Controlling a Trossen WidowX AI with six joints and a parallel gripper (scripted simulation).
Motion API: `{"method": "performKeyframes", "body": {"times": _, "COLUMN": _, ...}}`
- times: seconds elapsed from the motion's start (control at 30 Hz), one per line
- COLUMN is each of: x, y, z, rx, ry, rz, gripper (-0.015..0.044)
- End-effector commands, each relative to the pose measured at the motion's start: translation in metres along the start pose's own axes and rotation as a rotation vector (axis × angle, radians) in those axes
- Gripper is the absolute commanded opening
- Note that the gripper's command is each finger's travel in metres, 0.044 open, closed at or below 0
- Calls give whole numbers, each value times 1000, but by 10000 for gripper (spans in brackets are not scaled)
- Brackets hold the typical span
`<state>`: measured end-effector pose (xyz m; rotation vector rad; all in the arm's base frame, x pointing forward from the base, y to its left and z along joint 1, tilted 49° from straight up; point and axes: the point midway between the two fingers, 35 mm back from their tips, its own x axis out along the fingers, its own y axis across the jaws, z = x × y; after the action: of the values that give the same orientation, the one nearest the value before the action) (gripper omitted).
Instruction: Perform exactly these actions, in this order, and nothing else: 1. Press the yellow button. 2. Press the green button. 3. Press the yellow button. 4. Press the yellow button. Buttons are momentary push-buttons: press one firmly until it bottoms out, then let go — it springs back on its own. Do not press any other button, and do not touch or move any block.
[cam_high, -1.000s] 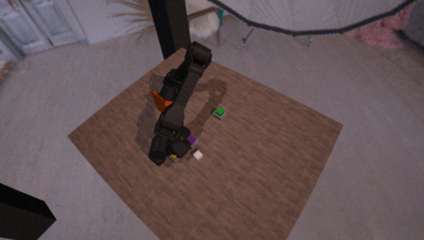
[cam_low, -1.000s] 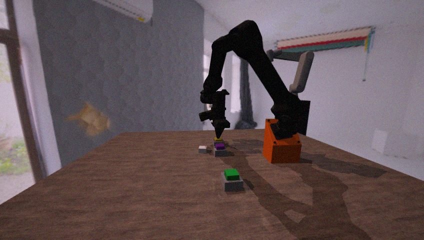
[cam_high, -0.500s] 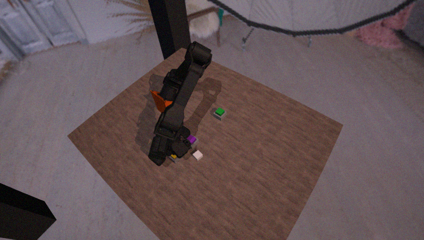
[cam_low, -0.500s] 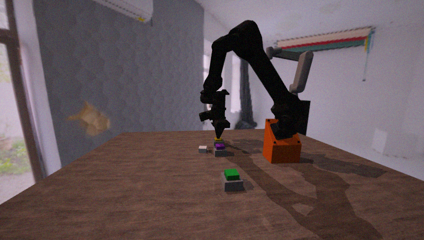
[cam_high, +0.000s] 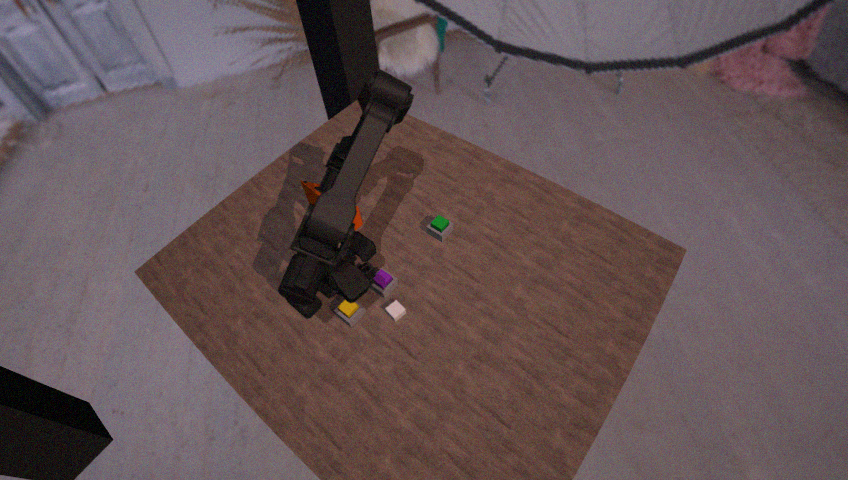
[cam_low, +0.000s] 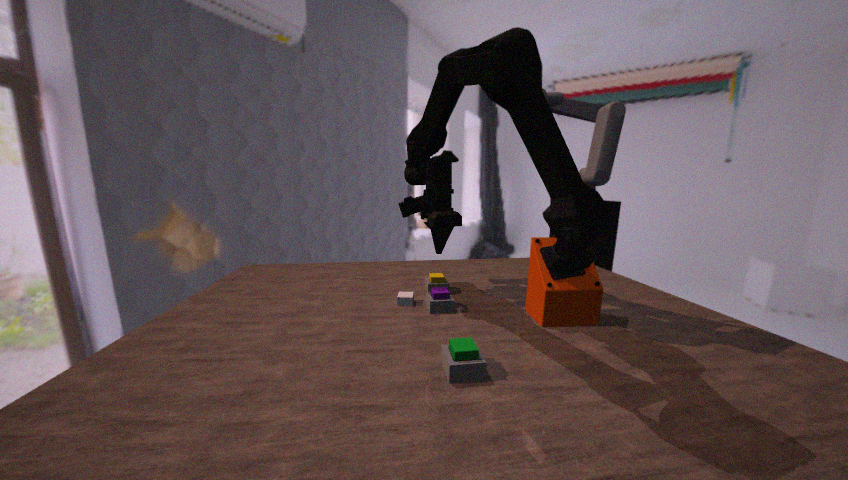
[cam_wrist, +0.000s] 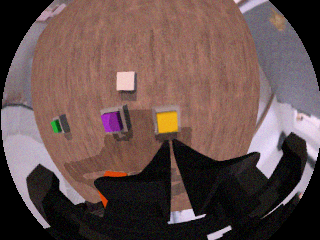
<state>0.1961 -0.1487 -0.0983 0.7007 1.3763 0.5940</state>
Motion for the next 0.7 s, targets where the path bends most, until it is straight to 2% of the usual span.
{"method": "performKeyframes", "body": {"times": 0.0, "x": -34, "y": 0, "z": 1, "rx": -12, "ry": -12, "rz": -21, "gripper": 20}}
{"method": "performKeyframes", "body": {"times": 0.1, "x": -35, "y": 2, "z": 2, "rx": -11, "ry": -12, "rz": -22, "gripper": 20}}
{"method": "performKeyframes", "body": {"times": 0.17, "x": -39, "y": 20, "z": 13, "rx": -7, "ry": -11, "rz": -32, "gripper": 20}}
{"method": "performKeyframes", "body": {"times": 0.43, "x": -48, "y": 143, "z": 51, "rx": 3, "ry": -16, "rz": -58, "gripper": 20}}
{"method": "performKeyframes", "body": {"times": 0.67, "x": -37, "y": 252, "z": 40, "rx": -2, "ry": -17, "rz": -31, "gripper": 20}}
